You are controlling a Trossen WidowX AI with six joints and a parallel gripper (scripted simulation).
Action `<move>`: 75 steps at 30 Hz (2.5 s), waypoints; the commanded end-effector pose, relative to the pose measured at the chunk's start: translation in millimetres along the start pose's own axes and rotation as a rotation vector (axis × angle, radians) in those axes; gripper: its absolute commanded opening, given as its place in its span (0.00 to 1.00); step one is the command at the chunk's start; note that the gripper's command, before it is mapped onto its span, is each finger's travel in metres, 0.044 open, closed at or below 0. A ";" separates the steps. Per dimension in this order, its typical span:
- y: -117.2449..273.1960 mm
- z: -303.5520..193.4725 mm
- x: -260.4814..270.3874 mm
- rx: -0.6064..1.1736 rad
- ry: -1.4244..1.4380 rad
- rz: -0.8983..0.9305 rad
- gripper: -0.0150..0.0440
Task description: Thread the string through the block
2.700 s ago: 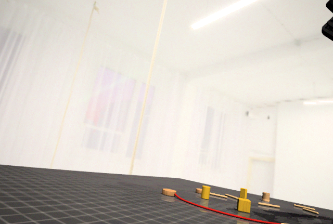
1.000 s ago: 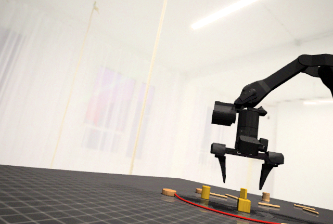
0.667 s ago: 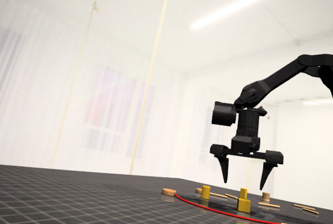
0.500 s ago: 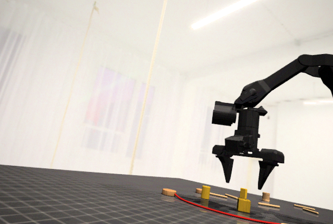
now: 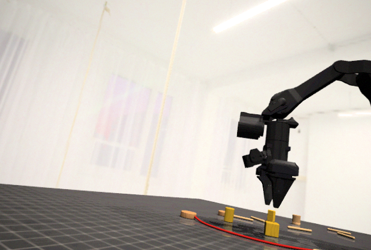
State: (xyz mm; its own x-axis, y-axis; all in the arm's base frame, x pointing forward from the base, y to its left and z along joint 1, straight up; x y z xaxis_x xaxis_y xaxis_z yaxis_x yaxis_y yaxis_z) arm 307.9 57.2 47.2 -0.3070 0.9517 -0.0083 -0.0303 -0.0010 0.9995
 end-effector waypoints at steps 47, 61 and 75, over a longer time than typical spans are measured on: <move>10.7 -6.9 -3.5 -0.002 -1.660 -0.005 0.65; -3.2 -5.9 -3.7 -0.002 -1.660 -0.005 0.65; -26.3 -5.6 -3.8 -0.002 -1.660 -0.005 0.65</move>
State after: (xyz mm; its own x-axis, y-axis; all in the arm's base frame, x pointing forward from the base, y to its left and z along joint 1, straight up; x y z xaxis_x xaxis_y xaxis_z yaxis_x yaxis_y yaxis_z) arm 304.8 52.6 27.2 0.9734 0.2269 0.0330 -0.0336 -0.0012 0.9994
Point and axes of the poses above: the point midway between the two fingers, 35 mm back from their tips, its own y axis back along the fingers, its own x axis across the jaws, z = x × y, the point moved 1 cm from there along y, back along the fingers, and after that the axes turned 2 degrees about y, right-handed, at the moved point
